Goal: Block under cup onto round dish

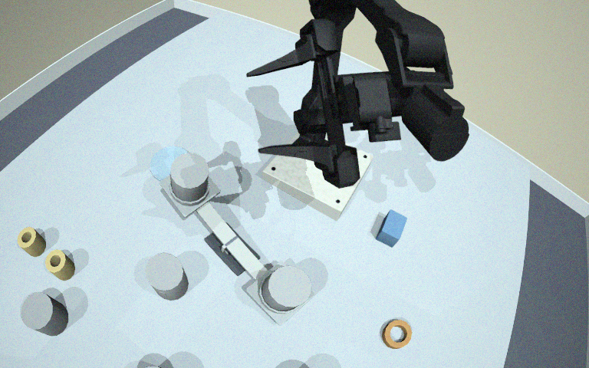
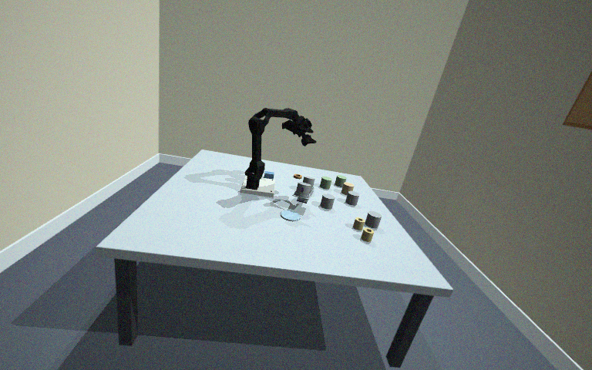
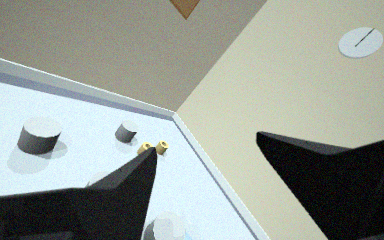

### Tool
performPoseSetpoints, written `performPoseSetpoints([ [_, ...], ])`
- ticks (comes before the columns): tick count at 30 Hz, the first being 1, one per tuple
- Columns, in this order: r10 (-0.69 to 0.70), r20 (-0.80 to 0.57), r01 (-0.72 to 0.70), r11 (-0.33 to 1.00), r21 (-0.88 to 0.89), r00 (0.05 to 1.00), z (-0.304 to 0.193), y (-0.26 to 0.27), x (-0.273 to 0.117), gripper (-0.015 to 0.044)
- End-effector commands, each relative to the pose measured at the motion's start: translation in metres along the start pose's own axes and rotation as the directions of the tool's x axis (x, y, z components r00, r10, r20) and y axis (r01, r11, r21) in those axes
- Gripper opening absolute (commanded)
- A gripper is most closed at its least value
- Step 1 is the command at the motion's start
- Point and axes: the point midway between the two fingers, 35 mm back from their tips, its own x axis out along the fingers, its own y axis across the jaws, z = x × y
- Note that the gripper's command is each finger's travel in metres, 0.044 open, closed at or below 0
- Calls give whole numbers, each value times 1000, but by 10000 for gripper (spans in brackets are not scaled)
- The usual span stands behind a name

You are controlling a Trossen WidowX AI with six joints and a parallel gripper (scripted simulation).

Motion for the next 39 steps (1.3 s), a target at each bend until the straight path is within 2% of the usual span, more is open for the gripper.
performPoseSetpoints([
  [1,4,-3,-4,1000,3,1000,-1,0,0,426],
  [2,16,-11,-16,1000,12,1000,-4,0,0,440],
  [14,313,-162,-268,930,251,936,-64,5,-2,440],
  [29,674,-202,-482,676,557,711,-125,26,-32,440],
  [39,706,-204,-507,650,566,678,-129,30,-36,440],
])
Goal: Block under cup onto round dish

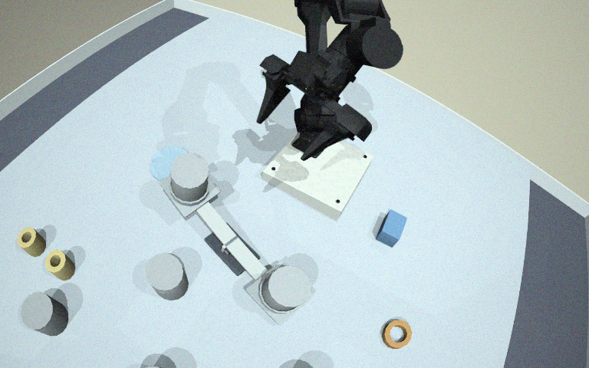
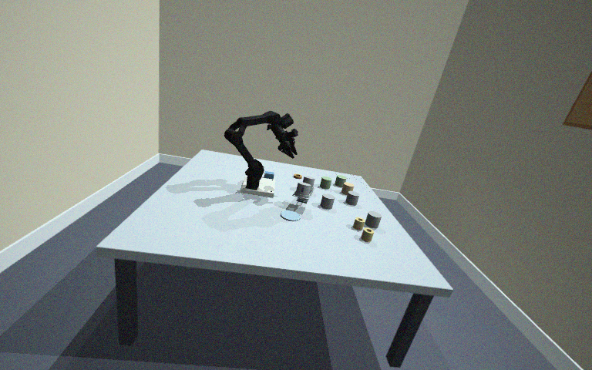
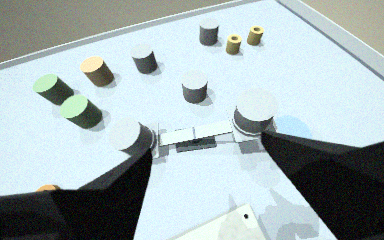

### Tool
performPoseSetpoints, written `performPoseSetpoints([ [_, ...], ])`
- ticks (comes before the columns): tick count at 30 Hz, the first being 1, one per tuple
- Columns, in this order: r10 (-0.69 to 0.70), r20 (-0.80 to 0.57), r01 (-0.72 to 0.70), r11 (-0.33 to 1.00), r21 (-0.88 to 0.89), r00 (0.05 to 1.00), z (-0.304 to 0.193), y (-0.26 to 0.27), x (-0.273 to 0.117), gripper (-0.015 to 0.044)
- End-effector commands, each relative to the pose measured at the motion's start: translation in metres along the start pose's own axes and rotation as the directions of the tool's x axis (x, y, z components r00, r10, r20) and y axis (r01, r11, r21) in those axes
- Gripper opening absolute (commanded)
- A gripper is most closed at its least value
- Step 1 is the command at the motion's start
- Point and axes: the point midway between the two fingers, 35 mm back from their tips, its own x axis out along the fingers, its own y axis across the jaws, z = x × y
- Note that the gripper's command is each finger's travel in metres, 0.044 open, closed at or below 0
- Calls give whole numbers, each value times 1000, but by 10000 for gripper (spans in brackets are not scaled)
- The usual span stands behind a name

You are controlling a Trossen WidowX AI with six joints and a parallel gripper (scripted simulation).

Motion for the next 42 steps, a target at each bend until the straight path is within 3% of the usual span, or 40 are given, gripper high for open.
performPoseSetpoints([
  [1,6,-30,-7,999,-40,1000,-3,4,3,440],
  [20,4,-310,-176,831,-528,951,13,54,40,440],
  [31,2,-451,-362,599,-714,893,19,85,72,440],
  [42,6,-586,-560,304,-771,810,18,114,112,440],
])
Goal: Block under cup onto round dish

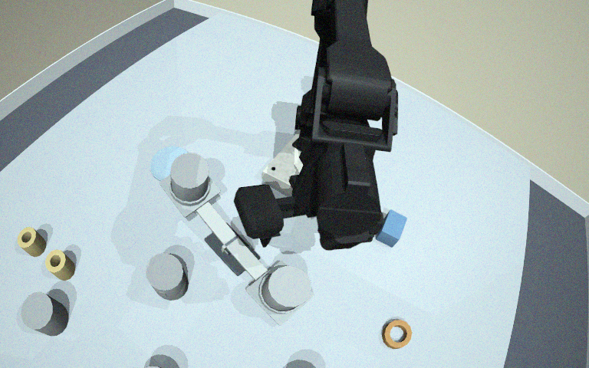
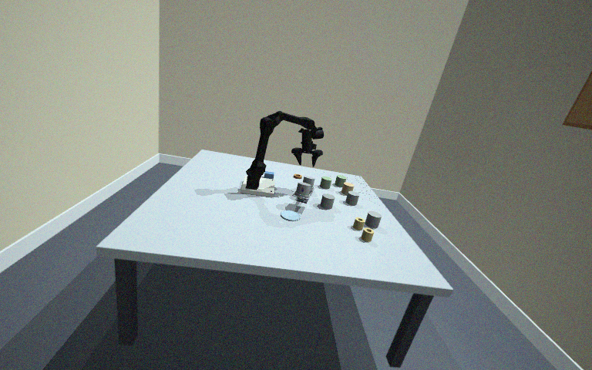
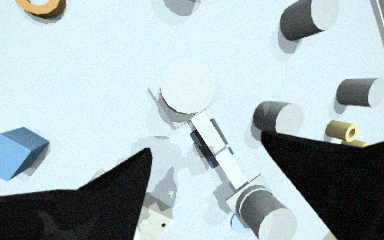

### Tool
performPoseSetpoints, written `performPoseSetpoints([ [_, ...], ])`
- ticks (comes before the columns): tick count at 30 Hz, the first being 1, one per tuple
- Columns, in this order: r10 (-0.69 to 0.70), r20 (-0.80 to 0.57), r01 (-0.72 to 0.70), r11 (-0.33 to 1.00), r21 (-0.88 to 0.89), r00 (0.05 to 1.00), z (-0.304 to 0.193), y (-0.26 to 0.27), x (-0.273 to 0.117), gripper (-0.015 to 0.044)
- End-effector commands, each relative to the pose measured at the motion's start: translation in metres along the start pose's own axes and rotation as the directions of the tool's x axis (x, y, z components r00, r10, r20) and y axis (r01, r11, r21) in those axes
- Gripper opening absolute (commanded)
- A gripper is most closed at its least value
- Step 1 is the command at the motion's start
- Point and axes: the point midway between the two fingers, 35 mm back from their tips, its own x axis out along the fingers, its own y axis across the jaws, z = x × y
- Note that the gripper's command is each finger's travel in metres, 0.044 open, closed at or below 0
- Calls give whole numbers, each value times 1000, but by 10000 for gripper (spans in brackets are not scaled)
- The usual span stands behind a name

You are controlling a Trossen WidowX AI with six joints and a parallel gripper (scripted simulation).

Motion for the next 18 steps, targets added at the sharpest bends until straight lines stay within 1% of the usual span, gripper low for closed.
performPoseSetpoints([
  [1,63,-21,-65,989,-132,998,14,-4,15,440],
  [10,184,-61,-193,907,-374,981,38,-9,50,440],
  [18,192,-64,-202,898,-391,979,39,-10,53,440],
])
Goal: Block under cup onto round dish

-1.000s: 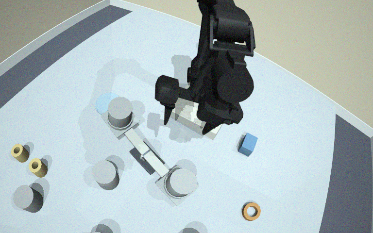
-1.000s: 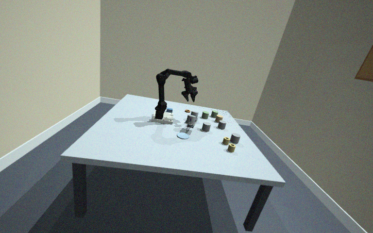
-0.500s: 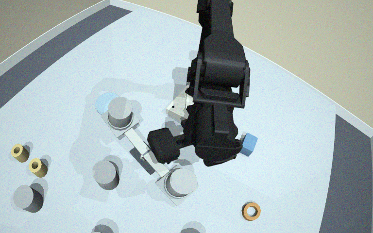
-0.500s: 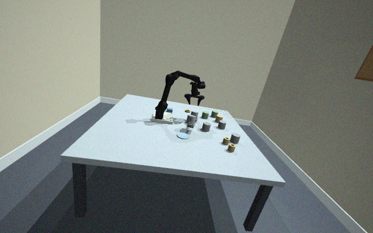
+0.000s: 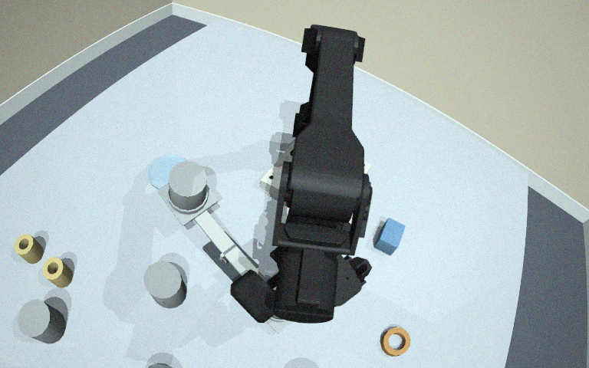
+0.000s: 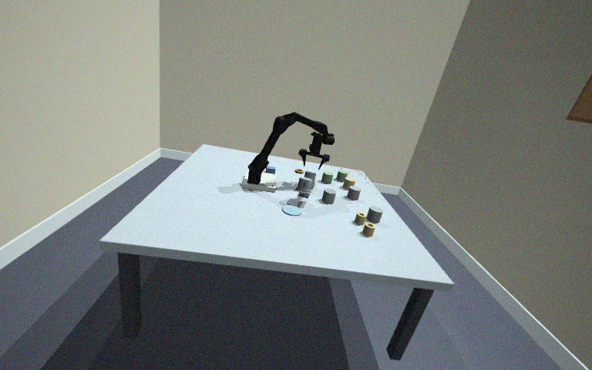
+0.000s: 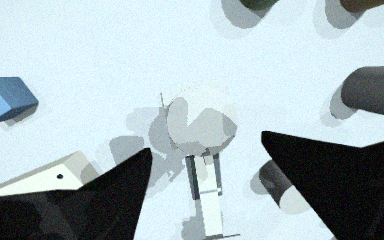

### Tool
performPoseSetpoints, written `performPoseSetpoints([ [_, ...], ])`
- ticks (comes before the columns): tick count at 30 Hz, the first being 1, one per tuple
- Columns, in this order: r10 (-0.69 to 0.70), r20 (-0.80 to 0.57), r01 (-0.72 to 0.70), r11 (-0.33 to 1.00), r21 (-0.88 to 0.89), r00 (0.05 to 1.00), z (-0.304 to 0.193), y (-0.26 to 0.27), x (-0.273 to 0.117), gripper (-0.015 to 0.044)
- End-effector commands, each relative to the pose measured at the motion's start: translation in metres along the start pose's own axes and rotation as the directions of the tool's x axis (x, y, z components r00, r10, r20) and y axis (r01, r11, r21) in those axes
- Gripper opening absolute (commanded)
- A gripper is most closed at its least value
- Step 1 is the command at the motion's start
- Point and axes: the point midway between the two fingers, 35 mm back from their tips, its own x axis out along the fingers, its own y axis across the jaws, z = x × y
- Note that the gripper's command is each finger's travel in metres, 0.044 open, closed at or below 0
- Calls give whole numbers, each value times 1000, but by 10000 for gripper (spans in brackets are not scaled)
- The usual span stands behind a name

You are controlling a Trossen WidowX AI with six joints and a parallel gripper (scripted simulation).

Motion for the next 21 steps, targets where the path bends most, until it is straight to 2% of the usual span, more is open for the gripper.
performPoseSetpoints([
  [1,3,8,-3,1000,-17,1000,2,-2,0,440],
  [21,4,7,-4,1000,-14,1000,3,-3,31,440],
])
